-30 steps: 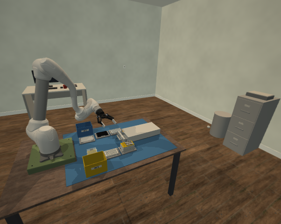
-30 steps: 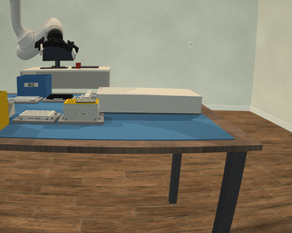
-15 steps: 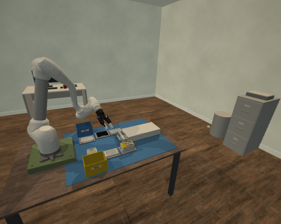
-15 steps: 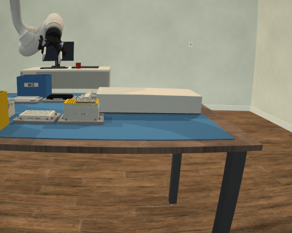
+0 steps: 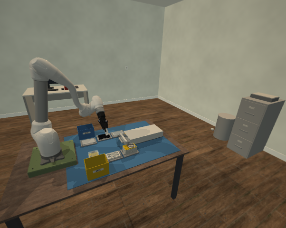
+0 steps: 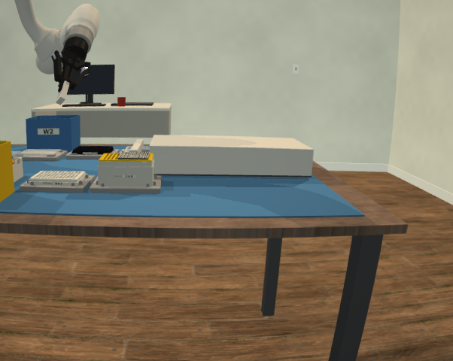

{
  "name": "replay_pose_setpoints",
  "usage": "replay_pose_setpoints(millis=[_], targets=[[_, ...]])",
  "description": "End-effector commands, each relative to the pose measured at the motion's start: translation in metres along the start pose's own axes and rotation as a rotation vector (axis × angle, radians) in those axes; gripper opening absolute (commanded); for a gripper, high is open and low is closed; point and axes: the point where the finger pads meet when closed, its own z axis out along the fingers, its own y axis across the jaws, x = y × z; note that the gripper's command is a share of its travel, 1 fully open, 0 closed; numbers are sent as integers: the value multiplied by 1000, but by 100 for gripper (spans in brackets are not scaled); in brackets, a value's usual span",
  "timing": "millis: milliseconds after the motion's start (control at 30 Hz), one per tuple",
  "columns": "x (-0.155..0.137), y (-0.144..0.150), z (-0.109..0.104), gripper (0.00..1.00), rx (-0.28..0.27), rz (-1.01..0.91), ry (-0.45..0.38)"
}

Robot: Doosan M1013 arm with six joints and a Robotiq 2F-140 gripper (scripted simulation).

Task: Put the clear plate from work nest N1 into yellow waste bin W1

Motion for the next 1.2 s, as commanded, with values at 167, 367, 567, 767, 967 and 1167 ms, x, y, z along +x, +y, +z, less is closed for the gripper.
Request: replay_pose_setpoints(millis=[167, 367, 567, 767, 967, 1167], targets=[[-23, 17, 4, 10, 62, -225, -221], [-35, 22, -2, 10, 124, -315, -297], [-41, 23, -10, 10, 242, -444, -393], [-45, 22, -24, 10, 372, -549, -446], [-44, 19, -37, 10, 483, -623, -463], [-37, 15, -55, 10, 656, -723, -454]])
